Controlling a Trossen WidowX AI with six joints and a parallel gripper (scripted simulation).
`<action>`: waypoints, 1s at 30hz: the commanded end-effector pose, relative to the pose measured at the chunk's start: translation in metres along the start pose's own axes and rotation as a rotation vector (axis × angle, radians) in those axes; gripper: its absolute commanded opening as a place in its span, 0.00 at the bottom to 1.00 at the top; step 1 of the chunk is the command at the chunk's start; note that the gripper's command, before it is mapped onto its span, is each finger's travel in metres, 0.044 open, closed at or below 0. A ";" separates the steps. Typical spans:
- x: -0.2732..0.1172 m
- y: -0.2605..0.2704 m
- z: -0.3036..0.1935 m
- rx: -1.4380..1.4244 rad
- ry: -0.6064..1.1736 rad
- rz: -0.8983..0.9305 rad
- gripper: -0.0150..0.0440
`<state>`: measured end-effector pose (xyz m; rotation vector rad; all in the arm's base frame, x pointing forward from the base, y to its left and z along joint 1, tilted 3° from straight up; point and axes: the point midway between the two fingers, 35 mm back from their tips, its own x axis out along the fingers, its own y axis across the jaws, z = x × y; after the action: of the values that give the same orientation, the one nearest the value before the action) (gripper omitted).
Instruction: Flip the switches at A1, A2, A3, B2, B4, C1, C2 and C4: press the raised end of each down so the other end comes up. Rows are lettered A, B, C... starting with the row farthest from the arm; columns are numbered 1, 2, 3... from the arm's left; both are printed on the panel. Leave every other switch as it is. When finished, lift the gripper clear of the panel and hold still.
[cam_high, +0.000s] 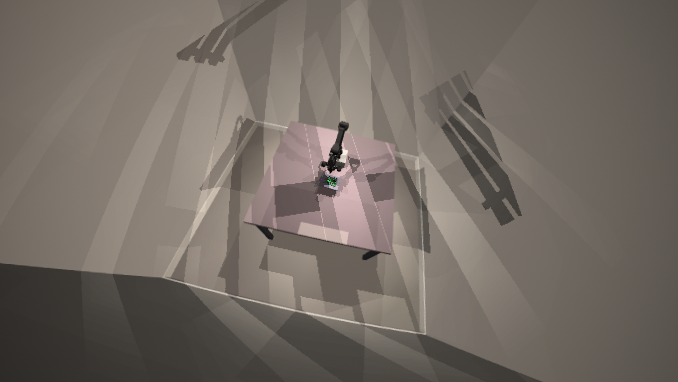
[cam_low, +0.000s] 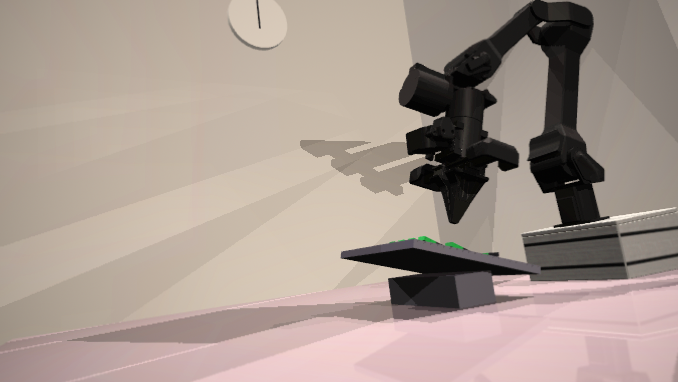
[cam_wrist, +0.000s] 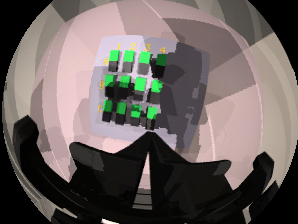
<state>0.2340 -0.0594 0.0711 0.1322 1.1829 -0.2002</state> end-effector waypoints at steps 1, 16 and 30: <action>0.020 -0.001 -0.008 -0.007 0.007 0.005 0.25; 0.030 -0.001 -0.008 -0.007 0.007 0.005 0.25; 0.044 -0.001 -0.009 -0.007 0.007 0.005 0.25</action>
<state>0.2427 -0.0628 0.0315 0.1314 1.1832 -0.1988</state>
